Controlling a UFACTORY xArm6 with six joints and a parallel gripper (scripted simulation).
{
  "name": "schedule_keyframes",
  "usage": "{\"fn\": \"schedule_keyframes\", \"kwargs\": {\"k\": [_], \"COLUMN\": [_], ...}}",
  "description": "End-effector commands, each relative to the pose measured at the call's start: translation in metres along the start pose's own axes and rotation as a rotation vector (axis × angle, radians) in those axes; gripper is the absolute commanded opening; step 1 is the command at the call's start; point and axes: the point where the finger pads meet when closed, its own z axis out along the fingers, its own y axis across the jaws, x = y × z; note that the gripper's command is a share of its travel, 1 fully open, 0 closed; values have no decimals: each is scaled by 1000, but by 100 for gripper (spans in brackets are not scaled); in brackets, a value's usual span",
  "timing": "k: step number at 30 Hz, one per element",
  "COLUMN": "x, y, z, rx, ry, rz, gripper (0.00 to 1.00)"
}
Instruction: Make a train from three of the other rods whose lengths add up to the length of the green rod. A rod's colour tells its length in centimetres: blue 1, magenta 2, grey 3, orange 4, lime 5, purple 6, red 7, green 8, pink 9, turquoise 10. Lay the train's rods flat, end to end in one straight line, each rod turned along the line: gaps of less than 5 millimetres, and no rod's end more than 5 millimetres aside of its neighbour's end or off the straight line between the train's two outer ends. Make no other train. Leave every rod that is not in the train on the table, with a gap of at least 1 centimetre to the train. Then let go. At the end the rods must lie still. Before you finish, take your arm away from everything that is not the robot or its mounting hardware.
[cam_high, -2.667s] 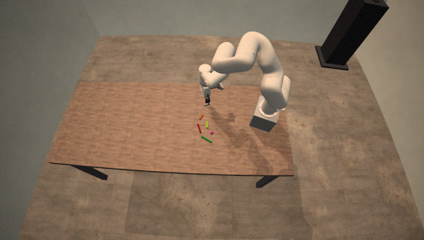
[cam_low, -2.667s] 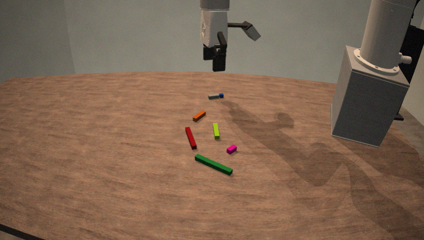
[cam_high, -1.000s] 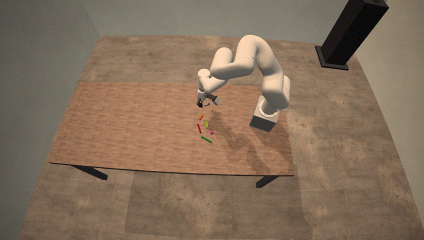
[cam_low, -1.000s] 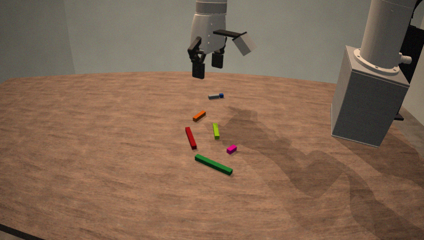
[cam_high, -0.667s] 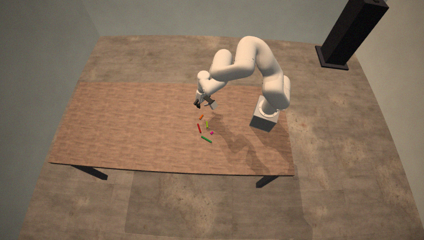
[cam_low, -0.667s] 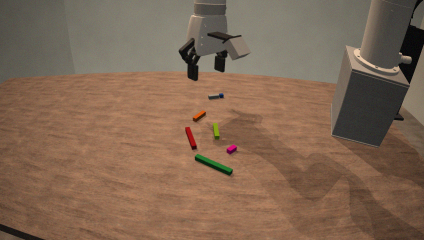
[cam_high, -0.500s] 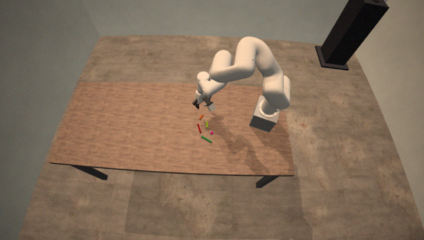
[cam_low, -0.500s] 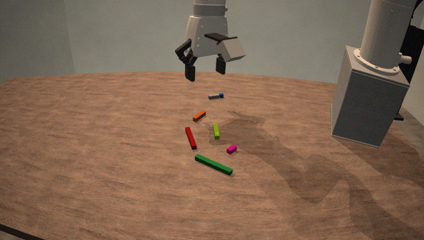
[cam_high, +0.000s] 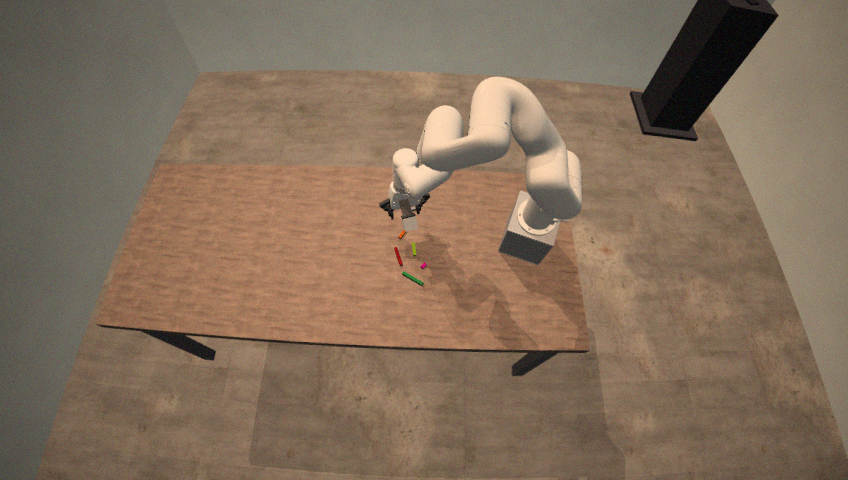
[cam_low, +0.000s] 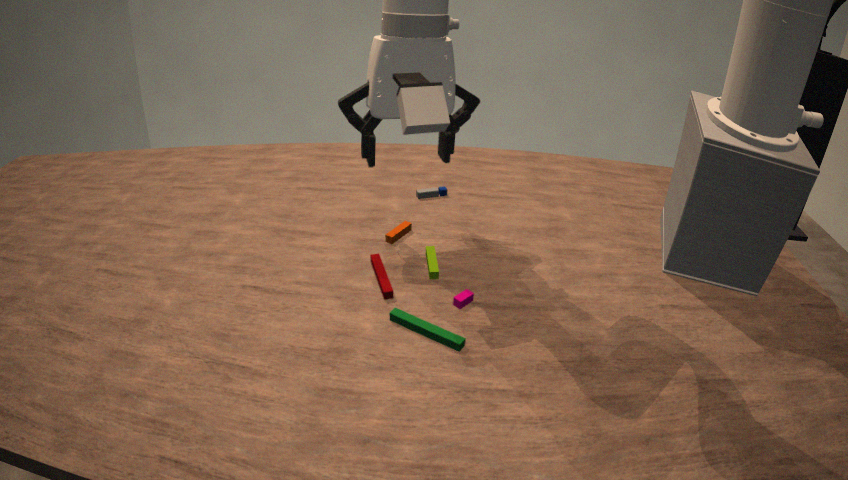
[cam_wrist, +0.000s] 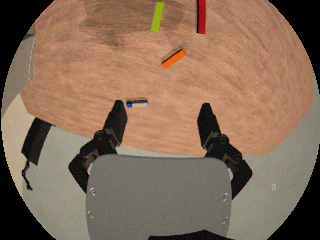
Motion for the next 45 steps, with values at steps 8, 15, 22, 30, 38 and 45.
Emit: {"fn": "schedule_keyframes", "kwargs": {"k": [8, 15, 22, 30, 38, 45], "x": [12, 20, 26, 32, 33, 33], "y": [8, 11, 14, 16, 17, 17], "z": [3, 5, 6, 8, 8, 8], "rx": [34, 32, 31, 30, 30, 30], "ry": [-15, -18, -20, -23, -23, -23], "rz": [339, 532, 678, 830, 839, 839], "gripper": [100, 100, 100, 100, 24, 24]}}
